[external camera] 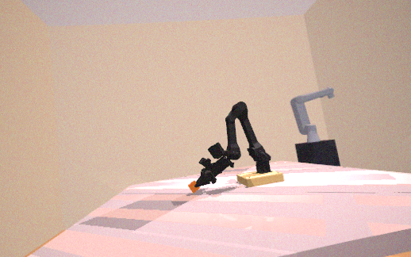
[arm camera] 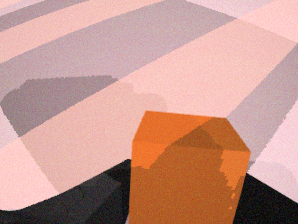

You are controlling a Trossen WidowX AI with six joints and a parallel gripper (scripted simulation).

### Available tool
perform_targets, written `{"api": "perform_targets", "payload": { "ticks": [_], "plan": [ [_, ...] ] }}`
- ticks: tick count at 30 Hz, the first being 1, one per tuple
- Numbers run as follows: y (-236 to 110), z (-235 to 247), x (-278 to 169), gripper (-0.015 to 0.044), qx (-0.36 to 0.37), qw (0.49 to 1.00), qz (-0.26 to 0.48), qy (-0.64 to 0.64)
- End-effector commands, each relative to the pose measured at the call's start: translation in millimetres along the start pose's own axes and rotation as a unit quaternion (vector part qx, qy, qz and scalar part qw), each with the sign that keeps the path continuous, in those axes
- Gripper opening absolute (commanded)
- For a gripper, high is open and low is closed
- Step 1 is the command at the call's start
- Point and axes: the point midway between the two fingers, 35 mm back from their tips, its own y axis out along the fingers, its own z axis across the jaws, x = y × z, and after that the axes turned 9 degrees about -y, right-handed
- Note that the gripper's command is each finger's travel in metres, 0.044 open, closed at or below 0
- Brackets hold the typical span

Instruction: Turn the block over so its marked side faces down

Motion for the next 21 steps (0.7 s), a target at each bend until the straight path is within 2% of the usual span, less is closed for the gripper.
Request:
{"api": "perform_targets", "payload": {
  "ticks": [1, 7, 21],
  "plan": [
    [-0.8, -0.6, -0.2, 0.0000, -0.002, 1.000, -0.002, -0.002],
    [-0.8, -0.6, -0.2, 0.0000, -0.002, 1.000, -0.002, -0.002],
    [-0.8, -0.6, -0.2, 0.0367, -0.002, 1.000, -0.002, -0.002]
  ]
}}
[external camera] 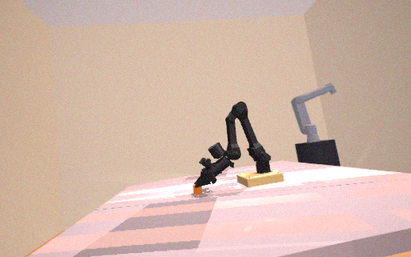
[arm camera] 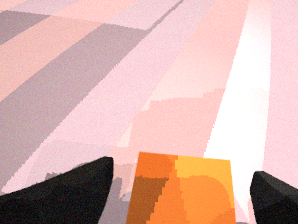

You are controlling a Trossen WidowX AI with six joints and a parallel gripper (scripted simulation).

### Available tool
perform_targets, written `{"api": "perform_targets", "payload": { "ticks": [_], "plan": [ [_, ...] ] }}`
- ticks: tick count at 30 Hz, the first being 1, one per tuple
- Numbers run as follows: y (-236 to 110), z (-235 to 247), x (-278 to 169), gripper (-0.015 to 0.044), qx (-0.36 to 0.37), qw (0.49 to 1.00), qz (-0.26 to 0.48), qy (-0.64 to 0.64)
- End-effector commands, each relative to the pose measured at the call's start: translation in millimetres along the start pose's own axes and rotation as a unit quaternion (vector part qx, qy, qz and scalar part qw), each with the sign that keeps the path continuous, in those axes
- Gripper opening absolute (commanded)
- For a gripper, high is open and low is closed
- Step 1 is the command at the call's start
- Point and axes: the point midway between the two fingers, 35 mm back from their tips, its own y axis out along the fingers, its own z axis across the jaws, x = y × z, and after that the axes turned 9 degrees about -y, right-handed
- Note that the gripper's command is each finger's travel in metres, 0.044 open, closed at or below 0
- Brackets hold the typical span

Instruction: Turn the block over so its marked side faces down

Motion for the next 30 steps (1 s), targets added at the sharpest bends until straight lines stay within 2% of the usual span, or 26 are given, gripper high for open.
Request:
{"api": "perform_targets", "payload": {
  "ticks": [1, 3, 30],
  "plan": [
    [-0.2, -0.5, 0.0, 0.0394, -0.002, 1.000, 0.000, -0.002],
    [-0.2, -0.5, 0.0, 0.0440, -0.002, 1.000, 0.000, -0.002],
    [-0.2, -0.5, 0.0, 0.0440, -0.002, 1.000, 0.000, -0.002]
  ]
}}
